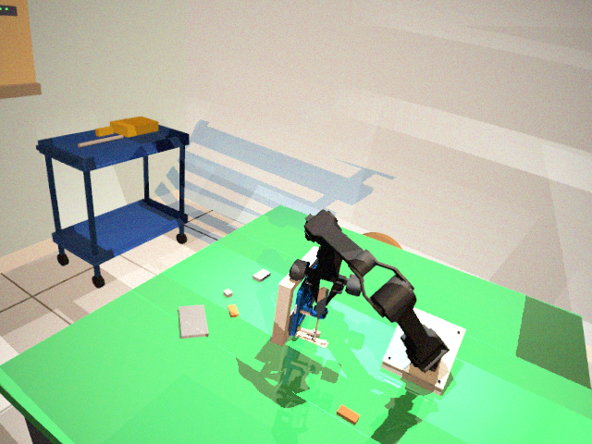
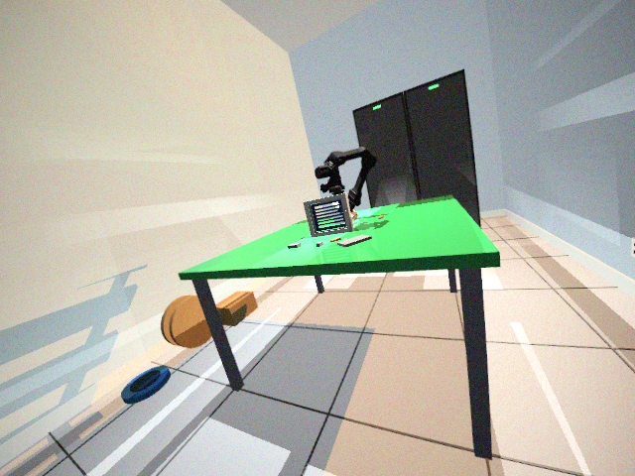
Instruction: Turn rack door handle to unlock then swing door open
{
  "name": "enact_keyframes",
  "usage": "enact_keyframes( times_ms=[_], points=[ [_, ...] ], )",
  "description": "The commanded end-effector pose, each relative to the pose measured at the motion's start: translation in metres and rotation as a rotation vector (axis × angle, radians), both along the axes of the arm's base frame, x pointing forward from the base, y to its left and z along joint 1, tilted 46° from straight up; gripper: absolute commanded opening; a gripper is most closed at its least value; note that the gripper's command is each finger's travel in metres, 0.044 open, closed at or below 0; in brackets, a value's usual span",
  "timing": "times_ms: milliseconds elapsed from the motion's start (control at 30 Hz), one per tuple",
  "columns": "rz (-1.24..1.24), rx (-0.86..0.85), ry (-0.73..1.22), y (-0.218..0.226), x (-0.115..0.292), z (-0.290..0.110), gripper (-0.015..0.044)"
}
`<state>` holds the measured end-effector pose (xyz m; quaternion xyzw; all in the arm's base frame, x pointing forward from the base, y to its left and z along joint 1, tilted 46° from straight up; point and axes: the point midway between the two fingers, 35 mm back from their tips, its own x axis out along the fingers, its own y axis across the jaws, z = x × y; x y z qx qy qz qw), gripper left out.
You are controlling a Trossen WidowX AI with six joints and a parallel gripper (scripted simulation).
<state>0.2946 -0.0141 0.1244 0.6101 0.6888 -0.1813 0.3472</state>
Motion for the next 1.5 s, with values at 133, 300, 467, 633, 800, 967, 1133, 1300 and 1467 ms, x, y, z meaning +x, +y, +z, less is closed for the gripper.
enact_keyframes(
  times_ms=[133, 300, 467, 633, 800, 967, 1133, 1300, 1467],
  points=[
    [0.105, -0.003, -0.114, -0.005, -0.008, -0.004, 0.0017],
    [0.164, -0.002, -0.173, -0.009, -0.015, -0.008, 0.0017],
    [0.219, -0.002, -0.229, -0.013, -0.022, -0.013, 0.0017],
    [0.273, -0.001, -0.283, -0.019, -0.030, -0.018, 0.0017],
    [0.324, 0.000, -0.334, -0.024, -0.037, -0.023, 0.0017],
    [0.376, 0.000, -0.386, -0.030, -0.044, -0.029, 0.0017],
    [0.425, 0.001, -0.436, -0.036, -0.050, -0.036, 0.0017],
    [0.474, 0.001, -0.486, -0.043, -0.055, -0.042, 0.0017],
    [0.527, 0.002, -0.538, -0.050, -0.061, -0.050, 0.0017]
  ],
)
